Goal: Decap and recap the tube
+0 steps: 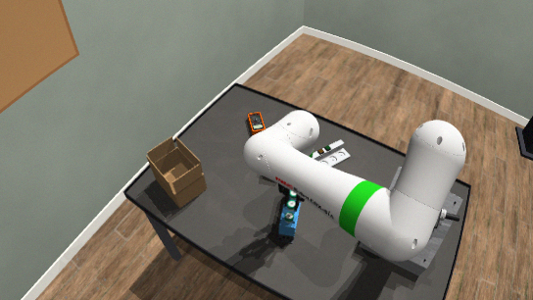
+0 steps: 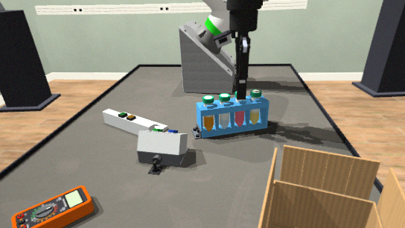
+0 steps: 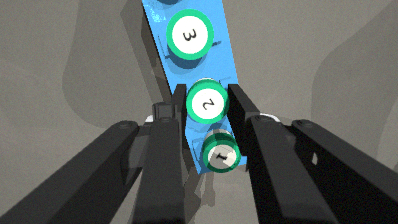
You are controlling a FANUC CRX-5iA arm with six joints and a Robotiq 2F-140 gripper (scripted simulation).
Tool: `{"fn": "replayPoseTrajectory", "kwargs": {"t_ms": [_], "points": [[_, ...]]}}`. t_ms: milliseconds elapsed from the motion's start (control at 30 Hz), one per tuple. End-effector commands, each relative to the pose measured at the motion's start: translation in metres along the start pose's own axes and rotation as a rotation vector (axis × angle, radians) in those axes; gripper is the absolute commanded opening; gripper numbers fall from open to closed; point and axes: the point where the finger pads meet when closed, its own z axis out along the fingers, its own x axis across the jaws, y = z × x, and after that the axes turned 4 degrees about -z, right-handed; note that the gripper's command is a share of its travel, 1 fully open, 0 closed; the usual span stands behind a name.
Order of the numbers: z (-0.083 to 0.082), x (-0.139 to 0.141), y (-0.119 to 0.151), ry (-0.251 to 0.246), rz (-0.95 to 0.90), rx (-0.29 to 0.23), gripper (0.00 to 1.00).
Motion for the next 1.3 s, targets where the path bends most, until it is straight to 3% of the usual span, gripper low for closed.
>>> {"fn": "replayPoseTrajectory", "kwargs": {"t_ms": [0,300,733,933,967,1267], "points": [[-0.0007,-0.0004,-0.0003,-0.001,0.000,0.001,0.30],[-0.0007,-0.0005,-0.0002,-0.001,0.000,0.001,0.30],[-0.0007,-0.0005,-0.0002,-0.001,-0.524,0.001,0.30],[-0.0009,-0.0005,-0.0002,-0.001,-0.524,0.001,0.30],[-0.0007,-0.0005,-0.0001,-0.001,-0.524,0.001,0.41],[-0.0006,-0.0004,-0.0001,-0.001,-0.524,0.001,0.41]]}}
